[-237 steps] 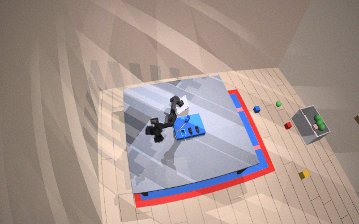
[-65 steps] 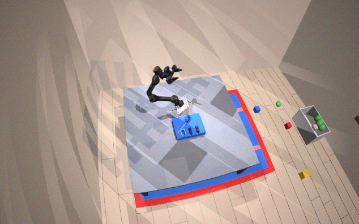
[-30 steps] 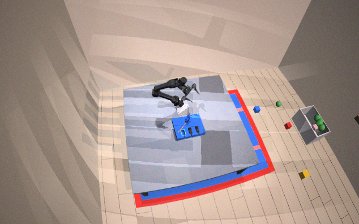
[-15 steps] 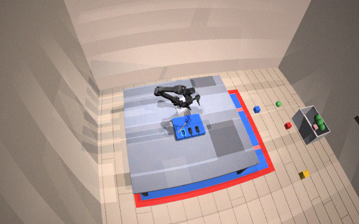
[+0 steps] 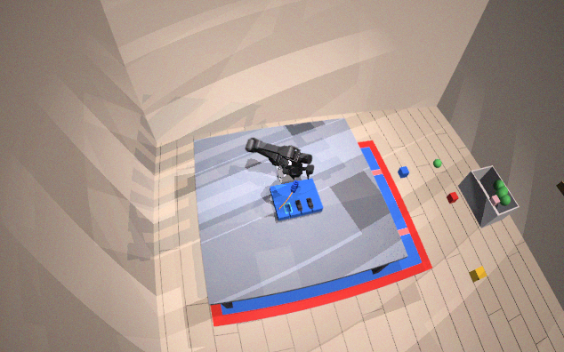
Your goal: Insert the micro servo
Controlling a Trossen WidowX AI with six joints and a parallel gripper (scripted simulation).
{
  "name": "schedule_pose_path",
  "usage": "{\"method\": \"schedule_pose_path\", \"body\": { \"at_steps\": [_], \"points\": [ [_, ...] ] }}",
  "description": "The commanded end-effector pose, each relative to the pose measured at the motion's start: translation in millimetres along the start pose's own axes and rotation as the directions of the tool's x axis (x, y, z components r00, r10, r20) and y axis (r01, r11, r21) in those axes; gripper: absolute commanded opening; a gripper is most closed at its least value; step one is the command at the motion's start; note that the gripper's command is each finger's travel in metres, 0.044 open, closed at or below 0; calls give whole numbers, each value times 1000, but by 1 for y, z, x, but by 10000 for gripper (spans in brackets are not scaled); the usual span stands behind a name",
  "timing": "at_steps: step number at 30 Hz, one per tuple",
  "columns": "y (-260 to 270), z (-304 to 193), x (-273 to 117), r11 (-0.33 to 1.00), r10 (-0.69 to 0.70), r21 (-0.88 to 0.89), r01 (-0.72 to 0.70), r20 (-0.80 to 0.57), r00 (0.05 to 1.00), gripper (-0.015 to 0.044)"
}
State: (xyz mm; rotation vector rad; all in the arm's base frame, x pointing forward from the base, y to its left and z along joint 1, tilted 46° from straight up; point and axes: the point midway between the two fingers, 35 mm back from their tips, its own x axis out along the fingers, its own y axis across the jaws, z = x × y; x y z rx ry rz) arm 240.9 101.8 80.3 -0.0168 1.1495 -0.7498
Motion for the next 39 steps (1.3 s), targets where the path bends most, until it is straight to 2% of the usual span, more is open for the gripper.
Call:
{"method": "schedule_pose_path", "body": {
  "at_steps": [1, 10, 39],
  "points": [
    [-16, -4, 21, 990, -115, 74, 118, -47, 992, 440],
    [-49, -8, 51, 919, -312, 208, 335, -136, 940, 440],
    [-63, -14, 93, 917, -316, 211, 340, -136, 939, 440]
  ]
}}
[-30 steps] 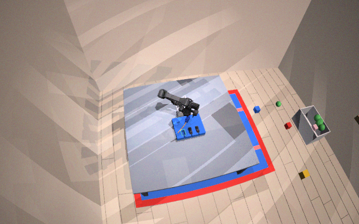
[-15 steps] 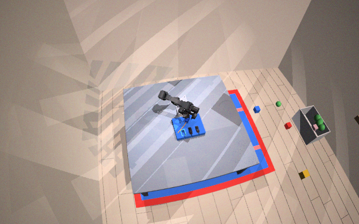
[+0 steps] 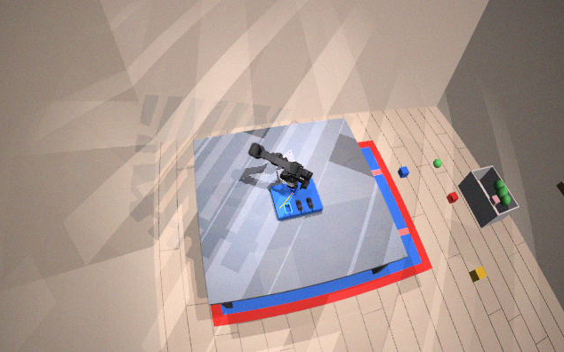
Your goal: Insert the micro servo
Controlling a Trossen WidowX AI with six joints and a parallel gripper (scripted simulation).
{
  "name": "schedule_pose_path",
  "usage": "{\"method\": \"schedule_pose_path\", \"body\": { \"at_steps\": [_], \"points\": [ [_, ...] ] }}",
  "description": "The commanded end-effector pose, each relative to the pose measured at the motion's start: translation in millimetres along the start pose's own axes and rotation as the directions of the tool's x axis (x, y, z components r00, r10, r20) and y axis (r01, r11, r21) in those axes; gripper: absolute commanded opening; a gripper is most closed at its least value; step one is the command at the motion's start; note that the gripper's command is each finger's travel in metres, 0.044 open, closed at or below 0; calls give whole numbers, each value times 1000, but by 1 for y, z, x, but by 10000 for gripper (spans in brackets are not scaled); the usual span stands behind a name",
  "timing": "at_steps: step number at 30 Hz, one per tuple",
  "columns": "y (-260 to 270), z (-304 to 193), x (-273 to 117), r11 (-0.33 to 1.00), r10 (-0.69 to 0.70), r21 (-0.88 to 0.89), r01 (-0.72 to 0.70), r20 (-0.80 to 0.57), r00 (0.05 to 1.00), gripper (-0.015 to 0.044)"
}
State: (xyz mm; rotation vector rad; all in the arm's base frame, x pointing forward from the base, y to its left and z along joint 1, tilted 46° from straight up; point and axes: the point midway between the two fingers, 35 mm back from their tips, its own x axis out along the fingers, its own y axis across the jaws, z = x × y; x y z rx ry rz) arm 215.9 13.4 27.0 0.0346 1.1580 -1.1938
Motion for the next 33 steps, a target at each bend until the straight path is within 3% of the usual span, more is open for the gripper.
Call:
{"method": "schedule_pose_path", "body": {
  "at_steps": [1, 3, 15, 21, 24, 33],
  "points": [
    [-1, 0, 8, 1000, -6, -8, 6, 2, 1000, 440],
    [-1, 0, 9, 1000, -6, -8, 6, 3, 1000, 440],
    [-1, 0, 9, 1000, -6, -8, 6, 3, 1000, 125],
    [-1, 0, 9, 1000, -6, -8, 6, 3, 1000, 85],
    [0, 0, 4, 1000, -5, -8, 5, 2, 1000, 6],
    [-2, 1, -21, 1000, -5, -8, 6, 2, 1000, 0]
  ]
}}
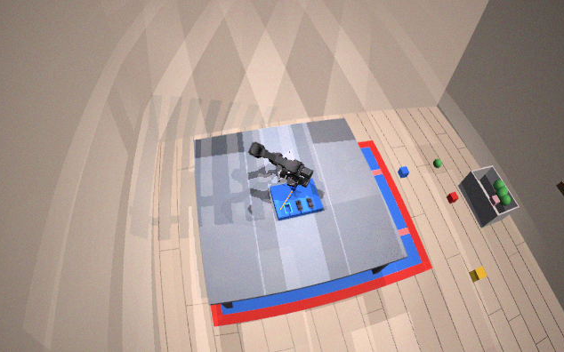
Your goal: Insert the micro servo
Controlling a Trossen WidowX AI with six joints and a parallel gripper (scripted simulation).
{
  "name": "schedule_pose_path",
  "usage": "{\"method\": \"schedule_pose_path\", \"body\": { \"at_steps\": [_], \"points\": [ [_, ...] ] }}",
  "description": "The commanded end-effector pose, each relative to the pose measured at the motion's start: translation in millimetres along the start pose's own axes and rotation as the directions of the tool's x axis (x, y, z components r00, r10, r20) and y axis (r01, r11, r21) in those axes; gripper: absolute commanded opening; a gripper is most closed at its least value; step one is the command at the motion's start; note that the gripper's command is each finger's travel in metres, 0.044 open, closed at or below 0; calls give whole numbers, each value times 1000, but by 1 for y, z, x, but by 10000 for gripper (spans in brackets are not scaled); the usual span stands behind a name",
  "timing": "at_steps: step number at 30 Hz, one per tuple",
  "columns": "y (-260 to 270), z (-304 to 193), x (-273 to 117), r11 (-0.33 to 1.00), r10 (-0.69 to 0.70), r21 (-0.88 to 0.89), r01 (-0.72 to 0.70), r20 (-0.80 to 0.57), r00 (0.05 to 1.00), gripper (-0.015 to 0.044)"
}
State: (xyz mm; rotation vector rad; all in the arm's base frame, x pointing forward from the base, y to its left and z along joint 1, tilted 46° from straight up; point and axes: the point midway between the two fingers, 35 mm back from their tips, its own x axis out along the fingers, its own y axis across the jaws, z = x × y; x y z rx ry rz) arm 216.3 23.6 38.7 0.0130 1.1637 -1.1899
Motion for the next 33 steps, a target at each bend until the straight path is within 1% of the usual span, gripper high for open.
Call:
{"method": "schedule_pose_path", "body": {
  "at_steps": [1, 15, 19, 30, 33],
  "points": [
    [0, 1, -6, 1000, 2, 9, -2, -5, 1000, 0],
    [20, 15, -6, 1000, 3, 10, -3, -4, 1000, 0],
    [11, 23, -6, 1000, 3, 10, -3, -4, 1000, 0],
    [-34, 62, -5, 1000, 0, 10, 0, -3, 1000, 0],
    [-36, 64, -5, 1000, 0, 10, 0, -2, 1000, 0]
  ]
}}
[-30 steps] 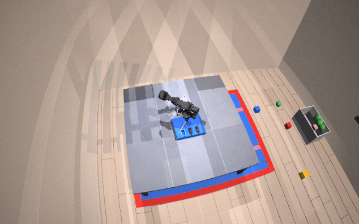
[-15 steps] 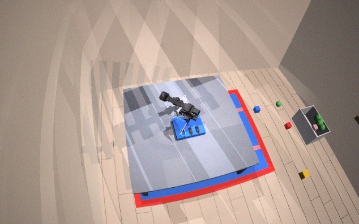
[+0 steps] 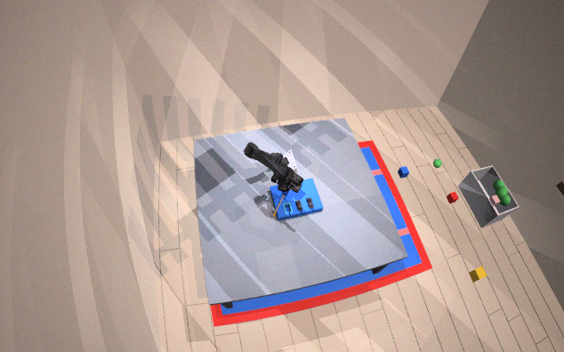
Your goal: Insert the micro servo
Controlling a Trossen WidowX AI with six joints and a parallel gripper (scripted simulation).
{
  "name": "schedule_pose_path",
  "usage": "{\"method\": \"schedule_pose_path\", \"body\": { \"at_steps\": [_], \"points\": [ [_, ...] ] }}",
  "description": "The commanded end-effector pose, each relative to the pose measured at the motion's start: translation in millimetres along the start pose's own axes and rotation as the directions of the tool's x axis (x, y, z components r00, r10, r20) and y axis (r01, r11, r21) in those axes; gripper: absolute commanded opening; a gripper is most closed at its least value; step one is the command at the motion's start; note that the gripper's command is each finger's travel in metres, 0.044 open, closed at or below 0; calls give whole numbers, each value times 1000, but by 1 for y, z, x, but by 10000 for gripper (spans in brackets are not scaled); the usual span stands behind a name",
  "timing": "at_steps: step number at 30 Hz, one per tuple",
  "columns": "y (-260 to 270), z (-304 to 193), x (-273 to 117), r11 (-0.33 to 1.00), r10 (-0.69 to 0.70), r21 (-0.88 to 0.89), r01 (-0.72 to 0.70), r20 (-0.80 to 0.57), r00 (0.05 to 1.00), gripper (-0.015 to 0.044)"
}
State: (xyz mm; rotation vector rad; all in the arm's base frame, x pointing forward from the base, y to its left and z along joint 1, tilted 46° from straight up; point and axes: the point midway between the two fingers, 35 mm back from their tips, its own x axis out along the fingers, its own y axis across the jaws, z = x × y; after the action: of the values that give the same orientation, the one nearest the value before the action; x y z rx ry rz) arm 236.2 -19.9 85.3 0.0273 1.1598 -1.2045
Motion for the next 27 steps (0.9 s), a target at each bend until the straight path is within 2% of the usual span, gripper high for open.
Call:
{"method": "schedule_pose_path", "body": {
  "at_steps": [1, 5, 12, 24, 27],
  "points": [
    [-6, 5, -2, 1000, 5, -7, -5, 4, 1000, 0],
    [-6, 5, -2, 998, 5, -62, -4, 4, 1000, 0],
    [-6, 5, -2, 959, 5, -282, -3, 4, 1000, 0],
    [-6, 5, -2, 774, 5, -633, -1, 4, 1000, 0],
    [-6, 5, -2, 743, 5, -669, -1, 4, 1000, 0]
  ]
}}
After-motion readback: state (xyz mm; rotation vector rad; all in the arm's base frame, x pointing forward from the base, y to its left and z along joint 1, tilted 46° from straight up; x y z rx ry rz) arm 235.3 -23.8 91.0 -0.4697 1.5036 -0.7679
